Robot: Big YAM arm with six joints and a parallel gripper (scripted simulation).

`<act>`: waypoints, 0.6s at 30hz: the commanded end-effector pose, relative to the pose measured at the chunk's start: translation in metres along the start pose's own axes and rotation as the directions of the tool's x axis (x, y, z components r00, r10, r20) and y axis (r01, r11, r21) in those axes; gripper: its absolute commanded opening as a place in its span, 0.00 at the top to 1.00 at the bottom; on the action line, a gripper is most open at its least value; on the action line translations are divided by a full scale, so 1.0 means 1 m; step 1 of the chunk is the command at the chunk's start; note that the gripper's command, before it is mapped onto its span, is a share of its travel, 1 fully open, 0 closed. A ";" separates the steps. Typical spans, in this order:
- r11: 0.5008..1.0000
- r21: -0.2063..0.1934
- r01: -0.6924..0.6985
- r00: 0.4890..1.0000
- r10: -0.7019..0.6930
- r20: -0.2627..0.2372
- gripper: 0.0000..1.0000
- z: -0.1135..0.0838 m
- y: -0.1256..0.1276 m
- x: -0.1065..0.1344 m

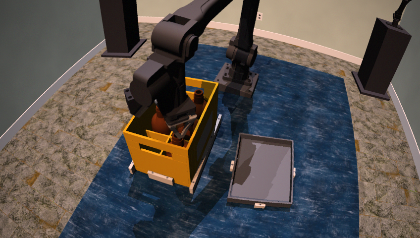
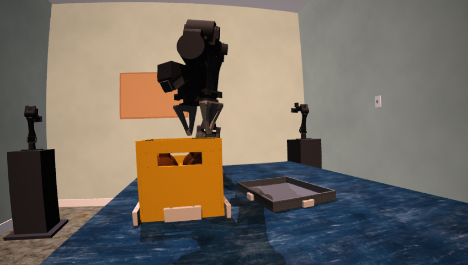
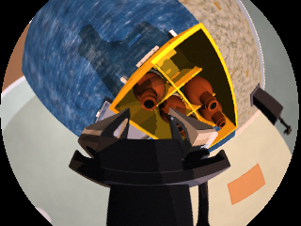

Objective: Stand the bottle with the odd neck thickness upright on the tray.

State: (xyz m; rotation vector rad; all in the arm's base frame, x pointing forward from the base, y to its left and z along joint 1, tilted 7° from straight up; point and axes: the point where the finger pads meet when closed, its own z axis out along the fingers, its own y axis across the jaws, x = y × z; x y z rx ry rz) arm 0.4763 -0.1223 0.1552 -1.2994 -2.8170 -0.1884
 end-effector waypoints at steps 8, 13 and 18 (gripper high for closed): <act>1.000 -0.002 -0.001 1.000 0.001 0.004 0.39 0.004 0.006 -0.002; 1.000 -0.002 -0.001 1.000 0.001 0.003 0.39 0.004 0.006 -0.001; 1.000 -0.005 -0.001 1.000 0.001 0.008 0.39 0.001 0.007 -0.002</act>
